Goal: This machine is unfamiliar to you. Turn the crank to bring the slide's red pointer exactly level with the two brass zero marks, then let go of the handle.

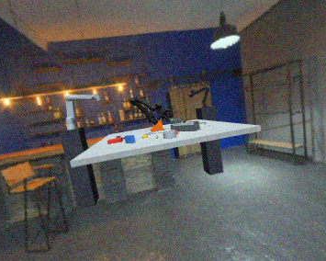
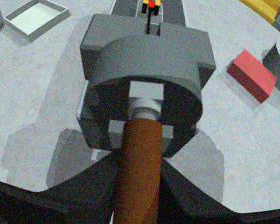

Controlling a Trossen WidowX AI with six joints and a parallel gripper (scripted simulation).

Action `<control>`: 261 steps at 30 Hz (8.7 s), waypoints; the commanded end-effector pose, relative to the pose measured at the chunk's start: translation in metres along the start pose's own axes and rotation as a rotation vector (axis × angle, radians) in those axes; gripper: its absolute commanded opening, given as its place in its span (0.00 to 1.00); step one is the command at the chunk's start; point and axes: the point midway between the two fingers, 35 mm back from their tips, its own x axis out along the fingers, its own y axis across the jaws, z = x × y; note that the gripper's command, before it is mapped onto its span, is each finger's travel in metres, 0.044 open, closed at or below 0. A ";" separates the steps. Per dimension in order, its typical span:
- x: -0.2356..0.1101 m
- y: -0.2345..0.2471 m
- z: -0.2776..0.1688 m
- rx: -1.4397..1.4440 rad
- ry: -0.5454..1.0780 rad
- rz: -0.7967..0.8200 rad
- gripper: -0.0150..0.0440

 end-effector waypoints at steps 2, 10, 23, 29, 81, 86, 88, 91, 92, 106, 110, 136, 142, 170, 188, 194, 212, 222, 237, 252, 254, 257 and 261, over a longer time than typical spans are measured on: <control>0.000 0.010 -0.001 -0.010 -0.004 0.023 0.25; 0.001 0.011 -0.001 -0.010 -0.004 0.023 0.25; 0.002 0.014 -0.003 -0.010 -0.004 0.023 0.25; 0.003 0.016 -0.003 -0.010 -0.004 0.023 0.25; 0.019 0.029 -0.018 -0.010 -0.004 0.023 0.25; 0.023 0.030 -0.022 -0.010 -0.003 0.023 0.25; 0.024 0.029 -0.024 -0.010 -0.003 0.023 0.25; 0.027 0.029 -0.026 -0.011 -0.003 0.023 0.25; 0.028 0.028 -0.027 -0.011 -0.003 0.023 0.25; 0.041 0.016 -0.039 -0.012 -0.002 0.022 0.25; 0.043 0.011 -0.041 -0.012 -0.002 0.021 0.25; 0.046 -0.007 -0.044 -0.012 -0.002 0.020 0.25; 0.045 -0.009 -0.043 -0.012 -0.002 0.020 0.25; 0.044 -0.015 -0.042 -0.012 -0.001 0.020 0.25; 0.043 -0.019 -0.041 -0.013 -0.001 0.020 0.25; 0.042 -0.020 -0.040 -0.013 -0.001 0.020 0.25; 0.039 -0.025 -0.038 -0.013 -0.002 0.020 0.25; 0.037 -0.028 -0.036 -0.013 -0.002 0.020 0.25; 0.032 -0.033 -0.031 -0.012 -0.002 0.020 0.25; 0.020 -0.035 -0.019 -0.012 -0.002 0.020 0.25; 0.018 -0.035 -0.017 -0.012 -0.002 0.020 0.25; 0.015 -0.034 -0.014 -0.012 -0.003 0.020 0.25; 0.011 -0.031 -0.011 -0.012 -0.003 0.020 0.25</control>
